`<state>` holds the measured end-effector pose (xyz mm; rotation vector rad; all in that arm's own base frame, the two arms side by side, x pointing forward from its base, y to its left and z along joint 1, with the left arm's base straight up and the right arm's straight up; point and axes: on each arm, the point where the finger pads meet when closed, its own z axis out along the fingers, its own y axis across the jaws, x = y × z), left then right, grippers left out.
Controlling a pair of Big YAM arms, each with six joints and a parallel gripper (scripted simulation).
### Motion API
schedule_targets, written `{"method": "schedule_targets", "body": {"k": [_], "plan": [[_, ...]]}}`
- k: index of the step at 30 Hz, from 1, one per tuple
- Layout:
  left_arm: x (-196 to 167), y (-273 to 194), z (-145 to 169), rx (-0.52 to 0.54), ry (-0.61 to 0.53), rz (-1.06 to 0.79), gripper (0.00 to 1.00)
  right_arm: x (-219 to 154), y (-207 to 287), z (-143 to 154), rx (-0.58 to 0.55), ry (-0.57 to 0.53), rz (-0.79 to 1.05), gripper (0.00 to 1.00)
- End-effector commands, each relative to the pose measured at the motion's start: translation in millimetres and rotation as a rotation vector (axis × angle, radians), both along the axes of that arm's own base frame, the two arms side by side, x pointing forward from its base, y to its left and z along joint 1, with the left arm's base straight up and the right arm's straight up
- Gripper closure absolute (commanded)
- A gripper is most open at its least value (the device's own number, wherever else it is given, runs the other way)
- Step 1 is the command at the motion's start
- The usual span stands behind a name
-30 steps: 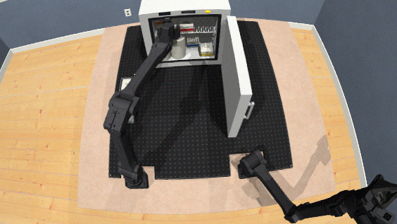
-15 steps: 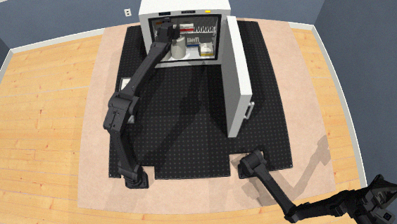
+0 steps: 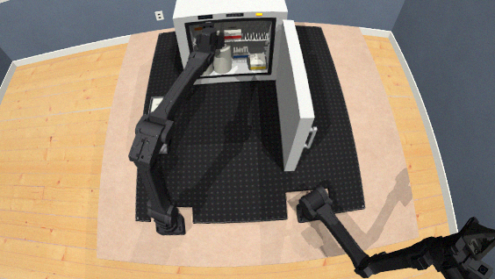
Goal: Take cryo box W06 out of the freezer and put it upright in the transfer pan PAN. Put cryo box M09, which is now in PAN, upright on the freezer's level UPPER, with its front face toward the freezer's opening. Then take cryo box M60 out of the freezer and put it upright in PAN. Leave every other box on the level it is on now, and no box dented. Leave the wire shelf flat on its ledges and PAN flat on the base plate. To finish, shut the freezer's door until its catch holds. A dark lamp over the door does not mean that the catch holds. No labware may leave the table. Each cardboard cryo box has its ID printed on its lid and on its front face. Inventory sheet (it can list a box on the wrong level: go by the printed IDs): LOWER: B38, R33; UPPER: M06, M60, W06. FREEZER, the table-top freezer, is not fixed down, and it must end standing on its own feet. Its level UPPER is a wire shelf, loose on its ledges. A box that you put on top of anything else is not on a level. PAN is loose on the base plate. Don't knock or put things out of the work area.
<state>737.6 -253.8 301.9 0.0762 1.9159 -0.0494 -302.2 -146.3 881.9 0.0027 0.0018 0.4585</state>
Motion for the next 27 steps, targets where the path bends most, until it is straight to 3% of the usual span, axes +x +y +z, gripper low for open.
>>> {"method": "schedule_targets", "body": {"k": [1, 27], "plan": [[6.2, -11.5, 45.4, -0.039, -0.059, 0.003, 0.23, 12.7, 6.8, 3.4, -0.016, 0.026, -0.011, 1.00], [9.8, -12.8, 29.7, -0.031, -0.040, 0.012, 0.23, 12.7, 6.8, 3.4, -0.016, 0.026, -0.011, 1.00]]}}
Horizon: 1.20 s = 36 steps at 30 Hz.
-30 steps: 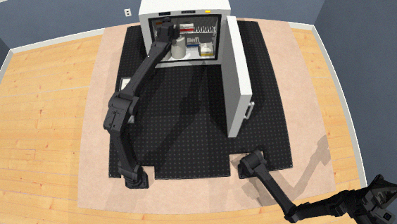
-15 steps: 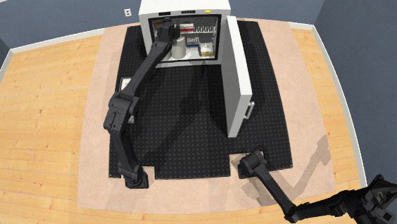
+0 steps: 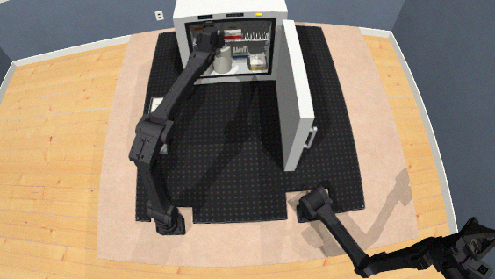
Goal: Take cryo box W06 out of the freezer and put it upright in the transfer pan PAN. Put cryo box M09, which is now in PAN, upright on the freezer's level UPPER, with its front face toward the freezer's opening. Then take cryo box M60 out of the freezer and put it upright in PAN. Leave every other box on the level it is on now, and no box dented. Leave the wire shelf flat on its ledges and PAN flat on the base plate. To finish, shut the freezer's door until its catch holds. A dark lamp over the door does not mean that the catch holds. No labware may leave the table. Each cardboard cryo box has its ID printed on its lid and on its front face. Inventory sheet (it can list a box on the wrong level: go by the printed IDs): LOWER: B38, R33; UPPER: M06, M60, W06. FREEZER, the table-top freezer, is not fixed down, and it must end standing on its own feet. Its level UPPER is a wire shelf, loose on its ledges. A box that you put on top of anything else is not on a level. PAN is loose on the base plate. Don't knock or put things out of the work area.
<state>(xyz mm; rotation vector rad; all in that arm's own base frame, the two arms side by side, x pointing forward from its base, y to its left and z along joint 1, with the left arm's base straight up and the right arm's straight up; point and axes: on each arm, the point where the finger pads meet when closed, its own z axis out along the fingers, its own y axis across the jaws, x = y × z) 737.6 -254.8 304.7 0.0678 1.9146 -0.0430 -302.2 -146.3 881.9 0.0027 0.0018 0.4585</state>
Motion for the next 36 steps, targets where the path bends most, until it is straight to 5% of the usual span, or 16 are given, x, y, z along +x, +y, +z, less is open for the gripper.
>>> {"method": "schedule_targets", "body": {"k": [1, 22, 23, 25, 32, 33, 36], "plan": [[10.0, -12.1, 28.1, -0.032, -0.040, 0.003, 0.23, 12.7, 6.8, 3.4, -0.016, 0.026, -0.011, 1.00], [5.1, -3.6, 31.0, -0.025, -0.047, 0.005, 0.23, 12.7, 6.8, 3.4, -0.016, 0.026, -0.011, 1.00], [-2.8, -9.6, -4.1, -0.009, 0.011, 0.000, 0.23, 12.7, 6.8, 3.4, -0.016, 0.026, -0.011, 1.00], [-11.9, -6.5, 24.7, -0.027, -0.029, 0.000, 0.23, 12.7, 6.8, 3.4, -0.016, 0.026, -0.011, 1.00], [-18.3, -6.2, 28.3, -0.037, -0.050, -0.001, 0.23, 12.7, 6.8, 3.4, -0.016, 0.026, -0.011, 1.00], [-11.6, -7.6, -5.6, -0.018, -0.008, 0.002, 0.23, 12.7, 6.8, 3.4, -0.016, 0.026, -0.011, 1.00], [-24.5, -4.4, 27.8, -0.037, -0.050, 0.000, 0.23, 12.7, 6.8, 3.4, -0.016, 0.026, -0.011, 1.00]]}}
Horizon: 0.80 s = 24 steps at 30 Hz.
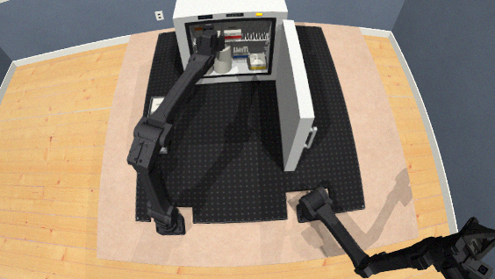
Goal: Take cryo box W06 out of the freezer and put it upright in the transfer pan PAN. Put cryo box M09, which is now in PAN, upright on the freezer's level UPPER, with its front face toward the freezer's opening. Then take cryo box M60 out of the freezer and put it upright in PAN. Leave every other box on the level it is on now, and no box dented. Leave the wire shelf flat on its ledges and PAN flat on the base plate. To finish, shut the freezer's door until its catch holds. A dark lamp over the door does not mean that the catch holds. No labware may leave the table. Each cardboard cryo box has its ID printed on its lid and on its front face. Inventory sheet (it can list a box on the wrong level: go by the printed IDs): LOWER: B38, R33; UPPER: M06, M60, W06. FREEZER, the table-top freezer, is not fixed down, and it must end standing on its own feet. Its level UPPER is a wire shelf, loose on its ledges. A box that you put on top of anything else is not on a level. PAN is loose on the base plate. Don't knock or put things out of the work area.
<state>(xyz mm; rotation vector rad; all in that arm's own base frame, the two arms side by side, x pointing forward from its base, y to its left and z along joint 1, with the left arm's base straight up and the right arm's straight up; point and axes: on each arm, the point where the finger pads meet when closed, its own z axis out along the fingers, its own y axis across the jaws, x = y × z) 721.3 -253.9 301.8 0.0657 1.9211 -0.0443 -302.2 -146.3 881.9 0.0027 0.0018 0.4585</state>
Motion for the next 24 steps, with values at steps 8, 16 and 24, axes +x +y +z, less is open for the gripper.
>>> {"method": "schedule_targets", "body": {"k": [8, 16, 24], "plan": [[-20.6, -4.5, 27.9, -0.033, -0.051, -0.002, 0.23, 12.7, 6.8, 3.4, -0.016, 0.026, -0.011, 1.00], [-30.7, -1.5, 32.4, -0.035, -0.055, 0.000, 0.23, 12.7, 6.8, 3.4, -0.016, 0.026, -0.011, 1.00], [-43.8, -0.8, 34.9, -0.035, -0.054, -0.002, 0.23, 12.7, 6.8, 3.4, -0.016, 0.026, -0.011, 1.00]]}}
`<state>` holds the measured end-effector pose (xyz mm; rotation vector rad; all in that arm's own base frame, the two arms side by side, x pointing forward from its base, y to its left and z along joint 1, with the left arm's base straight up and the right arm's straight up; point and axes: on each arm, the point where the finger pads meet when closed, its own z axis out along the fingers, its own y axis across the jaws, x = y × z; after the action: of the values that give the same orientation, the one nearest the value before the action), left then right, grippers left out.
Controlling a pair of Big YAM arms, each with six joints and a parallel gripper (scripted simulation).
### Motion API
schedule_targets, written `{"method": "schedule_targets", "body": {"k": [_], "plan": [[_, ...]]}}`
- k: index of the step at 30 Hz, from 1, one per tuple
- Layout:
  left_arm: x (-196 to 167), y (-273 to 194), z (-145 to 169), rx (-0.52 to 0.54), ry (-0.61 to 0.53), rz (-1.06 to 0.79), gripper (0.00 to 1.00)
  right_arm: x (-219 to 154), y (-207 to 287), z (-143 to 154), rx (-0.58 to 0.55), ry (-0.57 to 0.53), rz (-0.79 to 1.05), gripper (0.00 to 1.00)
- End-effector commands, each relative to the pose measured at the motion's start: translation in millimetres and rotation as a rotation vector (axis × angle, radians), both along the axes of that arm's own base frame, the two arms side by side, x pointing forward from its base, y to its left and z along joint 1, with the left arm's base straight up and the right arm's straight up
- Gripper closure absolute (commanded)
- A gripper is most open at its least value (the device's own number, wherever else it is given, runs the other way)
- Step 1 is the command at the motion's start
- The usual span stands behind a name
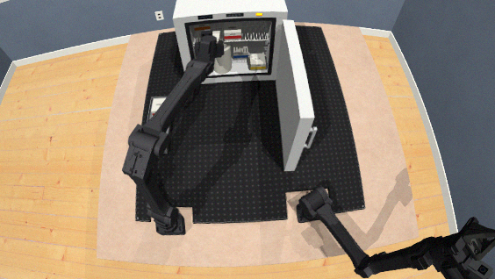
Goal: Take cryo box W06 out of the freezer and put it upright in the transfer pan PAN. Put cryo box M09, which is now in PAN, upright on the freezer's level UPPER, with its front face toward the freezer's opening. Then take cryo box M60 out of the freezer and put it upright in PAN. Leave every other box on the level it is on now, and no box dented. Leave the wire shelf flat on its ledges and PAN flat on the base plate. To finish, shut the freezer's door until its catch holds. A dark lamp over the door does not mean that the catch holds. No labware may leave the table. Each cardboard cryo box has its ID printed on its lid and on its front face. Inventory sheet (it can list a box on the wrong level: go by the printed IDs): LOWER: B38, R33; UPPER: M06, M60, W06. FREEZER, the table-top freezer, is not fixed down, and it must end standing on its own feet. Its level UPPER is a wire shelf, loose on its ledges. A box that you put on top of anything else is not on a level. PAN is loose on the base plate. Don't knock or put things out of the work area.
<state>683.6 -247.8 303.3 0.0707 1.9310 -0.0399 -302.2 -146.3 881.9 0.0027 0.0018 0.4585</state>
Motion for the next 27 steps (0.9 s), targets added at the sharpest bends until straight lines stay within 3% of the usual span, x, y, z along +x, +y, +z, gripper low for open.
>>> {"method": "schedule_targets", "body": {"k": [1, 6, 7, 8, 23, 24, 27], "plan": [[-7.8, -6.6, 33.7, -0.041, -0.064, 0.000, 0.23, 12.7, 6.8, 3.4, -0.016, 0.026, -0.011, 1.00], [-12.5, -6.0, 34.7, -0.041, -0.063, 0.000, 0.23, 12.7, 6.8, 3.4, -0.016, 0.026, -0.011, 1.00], [-5.7, -4.5, 47.2, -0.050, -0.083, 0.007, 0.23, 12.7, 6.8, 3.4, -0.016, 0.026, -0.011, 1.00], [-14.7, -2.8, 35.4, -0.041, -0.063, 0.005, 0.23, 12.7, 6.8, 3.4, -0.016, 0.026, -0.011, 1.00], [-36.5, -2.7, 39.1, -0.041, -0.062, 0.001, 0.23, 12.7, 6.8, 3.4, -0.016, 0.026, -0.011, 1.00], [-30.1, -1.1, 50.0, -0.049, -0.079, 0.008, 0.23, 12.7, 6.8, 3.4, -0.016, 0.026, -0.011, 1.00], [-43.0, -1.8, 39.5, -0.041, -0.061, 0.002, 0.23, 12.7, 6.8, 3.4, -0.016, 0.026, -0.011, 1.00]]}}
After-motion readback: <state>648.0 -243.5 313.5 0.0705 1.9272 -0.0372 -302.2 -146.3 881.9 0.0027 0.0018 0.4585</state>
